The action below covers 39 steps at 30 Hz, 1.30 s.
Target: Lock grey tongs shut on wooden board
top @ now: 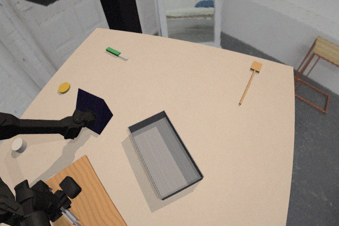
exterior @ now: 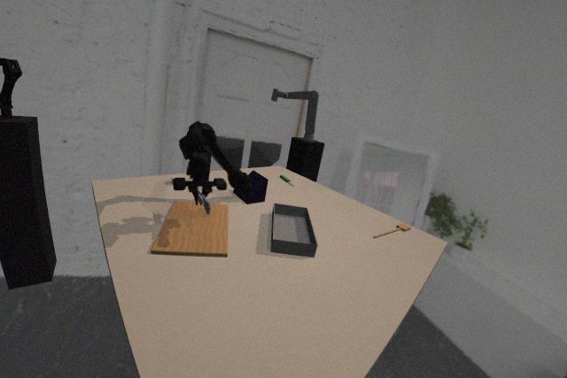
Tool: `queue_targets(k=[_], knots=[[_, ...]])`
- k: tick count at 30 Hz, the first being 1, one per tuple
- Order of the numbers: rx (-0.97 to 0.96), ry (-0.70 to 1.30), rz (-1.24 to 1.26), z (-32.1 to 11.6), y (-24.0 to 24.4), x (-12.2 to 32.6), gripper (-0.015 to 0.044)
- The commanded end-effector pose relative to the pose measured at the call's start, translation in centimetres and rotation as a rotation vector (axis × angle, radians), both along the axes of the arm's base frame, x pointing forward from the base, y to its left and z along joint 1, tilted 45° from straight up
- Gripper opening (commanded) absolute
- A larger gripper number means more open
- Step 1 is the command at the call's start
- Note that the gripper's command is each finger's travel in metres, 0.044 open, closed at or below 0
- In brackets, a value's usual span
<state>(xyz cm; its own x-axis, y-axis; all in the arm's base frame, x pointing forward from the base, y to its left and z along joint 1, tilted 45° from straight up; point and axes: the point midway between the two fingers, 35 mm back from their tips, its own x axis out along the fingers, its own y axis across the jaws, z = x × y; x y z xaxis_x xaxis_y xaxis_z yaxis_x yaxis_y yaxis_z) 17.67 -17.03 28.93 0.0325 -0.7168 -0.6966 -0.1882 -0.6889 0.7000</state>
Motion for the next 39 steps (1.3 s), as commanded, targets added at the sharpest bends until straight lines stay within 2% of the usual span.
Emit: queue_targets(k=[1, 35, 39], knots=[[0.005, 0.0, 0.003, -0.5, -0.3, 0.0, -0.015], [0.008, -0.014, -0.011, -3.5, -3.7, -0.2, -0.015], [0.005, -0.013, -0.016, -3.4, -3.7, -0.2, -0.0045]])
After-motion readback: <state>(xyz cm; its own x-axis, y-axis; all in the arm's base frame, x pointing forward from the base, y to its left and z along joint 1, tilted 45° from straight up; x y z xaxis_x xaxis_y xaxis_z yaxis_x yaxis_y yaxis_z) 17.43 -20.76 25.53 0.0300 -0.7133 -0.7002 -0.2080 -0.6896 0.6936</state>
